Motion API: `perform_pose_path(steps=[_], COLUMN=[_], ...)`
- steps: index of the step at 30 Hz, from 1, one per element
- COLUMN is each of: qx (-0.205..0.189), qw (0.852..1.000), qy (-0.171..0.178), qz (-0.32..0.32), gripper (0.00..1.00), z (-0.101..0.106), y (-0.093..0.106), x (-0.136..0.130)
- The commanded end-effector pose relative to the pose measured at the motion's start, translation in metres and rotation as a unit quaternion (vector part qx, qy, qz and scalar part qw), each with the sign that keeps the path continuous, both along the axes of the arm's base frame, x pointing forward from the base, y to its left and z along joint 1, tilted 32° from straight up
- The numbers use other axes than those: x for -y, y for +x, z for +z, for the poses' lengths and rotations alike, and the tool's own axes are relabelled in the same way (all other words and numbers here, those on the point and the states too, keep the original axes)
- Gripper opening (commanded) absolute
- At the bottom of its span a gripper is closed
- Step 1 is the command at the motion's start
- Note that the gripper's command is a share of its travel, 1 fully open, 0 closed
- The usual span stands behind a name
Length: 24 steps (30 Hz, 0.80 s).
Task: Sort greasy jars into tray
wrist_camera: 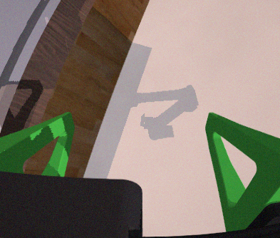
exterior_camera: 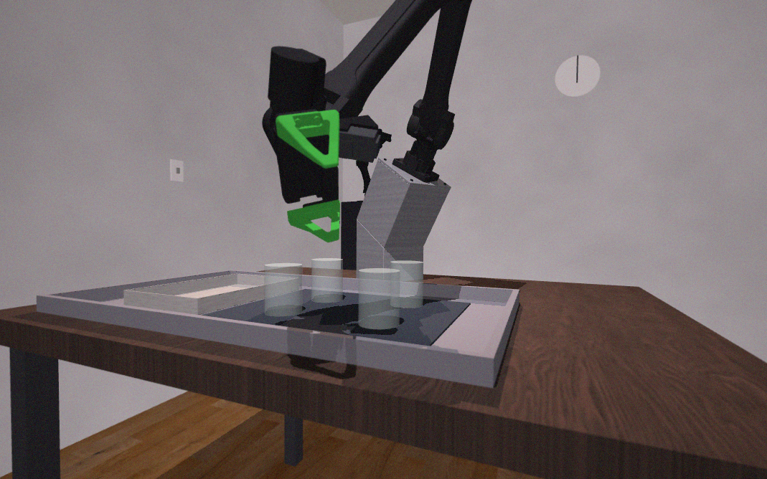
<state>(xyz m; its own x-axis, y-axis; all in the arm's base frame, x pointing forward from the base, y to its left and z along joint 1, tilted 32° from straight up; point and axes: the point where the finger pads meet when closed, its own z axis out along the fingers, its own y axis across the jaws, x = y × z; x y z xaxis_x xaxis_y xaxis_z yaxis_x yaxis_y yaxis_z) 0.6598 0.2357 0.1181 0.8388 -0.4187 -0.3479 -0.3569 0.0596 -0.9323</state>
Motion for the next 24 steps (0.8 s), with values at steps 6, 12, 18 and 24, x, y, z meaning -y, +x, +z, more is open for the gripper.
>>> perform_pose_path(steps=[6,12,18,24], qx=[0.005,0.005,-0.059,-0.112], qw=[1.0,1.0,0.997,0.991], qy=[0.001,0.001,0.011,0.014], qz=[-0.002,-0.002,-0.04,-0.073], gripper=[1.0,1.0,1.0,1.0], z=[0.006,0.006,0.0,-0.014], y=[0.002,0.002,-0.015,-0.03], x=[0.002,0.002,0.013,0.021])
